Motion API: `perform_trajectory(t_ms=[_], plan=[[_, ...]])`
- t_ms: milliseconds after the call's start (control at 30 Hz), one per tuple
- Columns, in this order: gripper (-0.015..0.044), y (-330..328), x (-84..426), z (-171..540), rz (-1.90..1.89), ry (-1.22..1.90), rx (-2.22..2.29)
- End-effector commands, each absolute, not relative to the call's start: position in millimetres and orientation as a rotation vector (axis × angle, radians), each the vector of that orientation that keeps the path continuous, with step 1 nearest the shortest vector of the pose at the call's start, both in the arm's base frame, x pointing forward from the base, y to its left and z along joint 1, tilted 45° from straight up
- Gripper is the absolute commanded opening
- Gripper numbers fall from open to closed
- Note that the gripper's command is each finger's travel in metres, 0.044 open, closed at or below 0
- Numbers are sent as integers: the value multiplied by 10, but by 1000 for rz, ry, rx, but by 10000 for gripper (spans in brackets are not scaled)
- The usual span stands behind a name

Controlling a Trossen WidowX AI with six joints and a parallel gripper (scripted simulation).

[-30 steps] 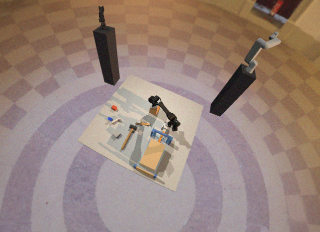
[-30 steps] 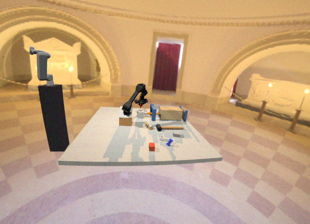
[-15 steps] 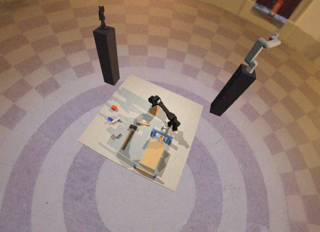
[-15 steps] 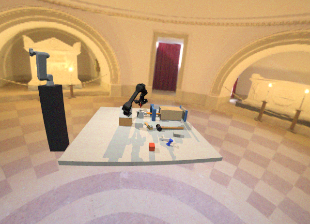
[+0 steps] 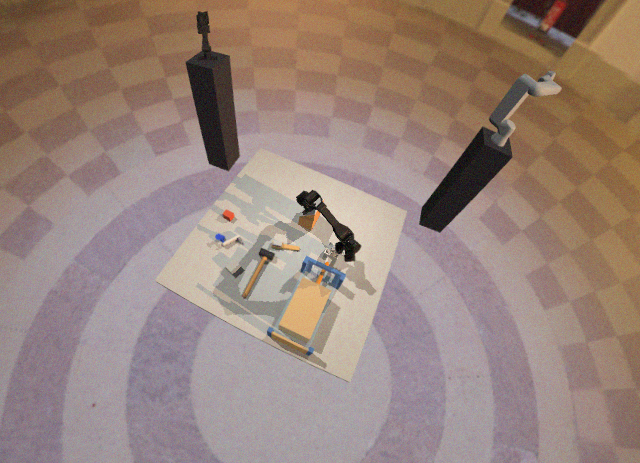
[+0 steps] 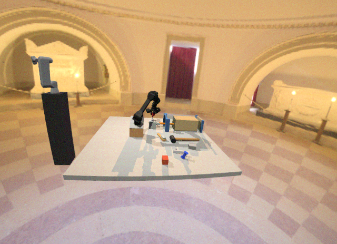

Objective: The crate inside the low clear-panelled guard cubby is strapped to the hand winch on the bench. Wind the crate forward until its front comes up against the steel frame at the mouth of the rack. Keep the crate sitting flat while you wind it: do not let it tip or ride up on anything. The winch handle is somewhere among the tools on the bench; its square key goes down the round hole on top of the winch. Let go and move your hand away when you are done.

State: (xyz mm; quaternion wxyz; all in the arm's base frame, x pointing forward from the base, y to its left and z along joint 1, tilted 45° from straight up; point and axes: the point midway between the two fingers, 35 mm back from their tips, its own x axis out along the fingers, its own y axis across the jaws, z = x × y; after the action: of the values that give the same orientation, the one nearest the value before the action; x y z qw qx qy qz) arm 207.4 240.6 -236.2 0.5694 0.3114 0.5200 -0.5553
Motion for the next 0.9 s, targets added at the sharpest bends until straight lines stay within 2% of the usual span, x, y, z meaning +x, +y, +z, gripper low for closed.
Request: perform_trajectory(t_ms=[0, 867], plan=[[0, 2377, 1795, -2357, -1340, 1269, 666], [0, 2337, 1587, -2296, -1341, 1270, 665]])
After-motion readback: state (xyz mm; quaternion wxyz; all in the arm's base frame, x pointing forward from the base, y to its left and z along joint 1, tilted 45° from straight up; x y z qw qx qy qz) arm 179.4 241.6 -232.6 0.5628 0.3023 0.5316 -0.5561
